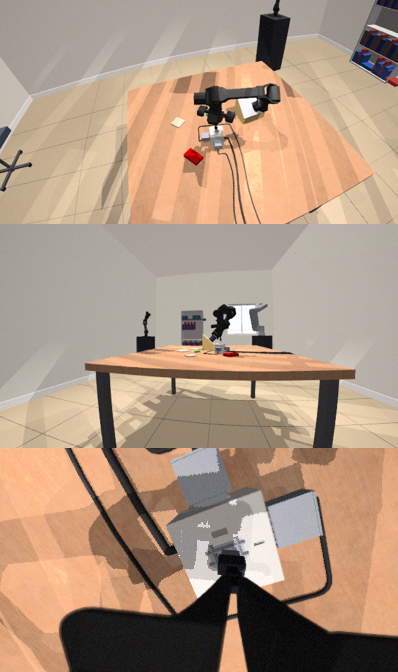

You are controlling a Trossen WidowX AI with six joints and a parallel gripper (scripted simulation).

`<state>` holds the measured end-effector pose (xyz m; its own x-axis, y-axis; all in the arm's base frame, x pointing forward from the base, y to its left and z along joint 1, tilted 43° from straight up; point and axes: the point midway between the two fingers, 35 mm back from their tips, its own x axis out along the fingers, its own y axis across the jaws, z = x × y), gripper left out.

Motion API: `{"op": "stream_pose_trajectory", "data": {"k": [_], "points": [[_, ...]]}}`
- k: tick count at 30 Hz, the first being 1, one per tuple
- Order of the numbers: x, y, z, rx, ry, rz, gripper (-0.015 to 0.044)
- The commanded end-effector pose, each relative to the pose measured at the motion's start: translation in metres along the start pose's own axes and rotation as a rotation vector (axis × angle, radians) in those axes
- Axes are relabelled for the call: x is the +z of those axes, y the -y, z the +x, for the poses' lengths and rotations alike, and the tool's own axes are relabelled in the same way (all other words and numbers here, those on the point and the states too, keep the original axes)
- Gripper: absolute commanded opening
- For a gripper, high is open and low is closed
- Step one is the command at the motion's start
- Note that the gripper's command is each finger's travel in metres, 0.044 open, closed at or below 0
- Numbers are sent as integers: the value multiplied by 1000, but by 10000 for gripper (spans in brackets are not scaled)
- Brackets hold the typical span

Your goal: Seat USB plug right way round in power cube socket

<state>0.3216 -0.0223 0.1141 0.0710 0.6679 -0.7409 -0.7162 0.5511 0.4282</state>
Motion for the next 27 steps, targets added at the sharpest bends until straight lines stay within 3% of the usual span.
{"op": "stream_pose_trajectory", "data": {"k": [1, 16, 27], "points": [[0, 0, 0, 0, 0, -88, 0], [0, 0, 0, 1, 0, -476, 0], [0, 0, 0, 1, 0, -494, 0]]}}
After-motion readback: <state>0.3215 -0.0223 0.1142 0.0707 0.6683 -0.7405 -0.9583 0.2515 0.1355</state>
